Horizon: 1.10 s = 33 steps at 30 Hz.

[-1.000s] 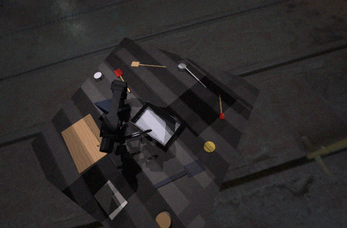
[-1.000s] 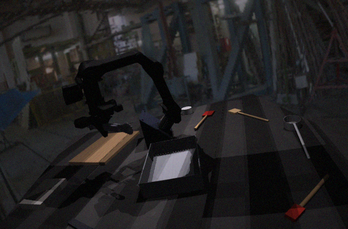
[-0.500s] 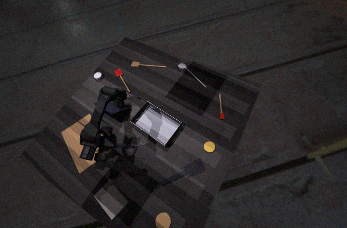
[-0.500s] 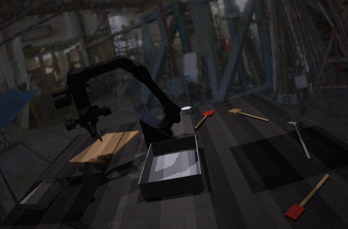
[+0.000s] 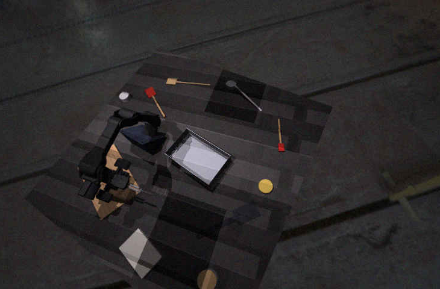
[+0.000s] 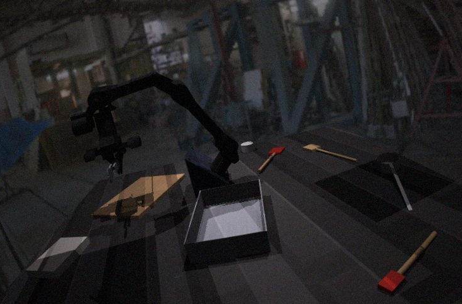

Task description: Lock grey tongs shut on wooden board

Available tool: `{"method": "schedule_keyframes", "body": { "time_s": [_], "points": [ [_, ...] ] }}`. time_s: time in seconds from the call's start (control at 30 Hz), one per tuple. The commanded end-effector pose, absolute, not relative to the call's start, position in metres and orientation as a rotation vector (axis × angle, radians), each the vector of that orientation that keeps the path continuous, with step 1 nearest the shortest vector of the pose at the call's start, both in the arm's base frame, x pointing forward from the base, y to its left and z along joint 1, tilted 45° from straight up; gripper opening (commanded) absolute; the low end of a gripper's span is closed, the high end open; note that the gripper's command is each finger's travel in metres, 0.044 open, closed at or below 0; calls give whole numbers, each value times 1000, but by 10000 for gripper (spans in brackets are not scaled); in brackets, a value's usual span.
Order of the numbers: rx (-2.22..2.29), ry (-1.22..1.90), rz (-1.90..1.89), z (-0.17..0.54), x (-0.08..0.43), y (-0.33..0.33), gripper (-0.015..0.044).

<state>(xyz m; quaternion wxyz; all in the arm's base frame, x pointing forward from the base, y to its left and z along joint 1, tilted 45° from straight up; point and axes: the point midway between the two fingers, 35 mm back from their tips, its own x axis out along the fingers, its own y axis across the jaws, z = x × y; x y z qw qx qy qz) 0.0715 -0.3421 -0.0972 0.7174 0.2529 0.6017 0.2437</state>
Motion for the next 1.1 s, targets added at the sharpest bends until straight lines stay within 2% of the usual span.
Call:
{"method": "schedule_keyframes", "body": {
  "time_s": [0.0,0.73,1.07],
  "points": [
    [660,1384,429,-101,36,-349,-150],
    [1211,1547,-34,-124,-129,-318,-150],
    [1228,1550,-48,-124,-134,-316,-150]
  ]
}}
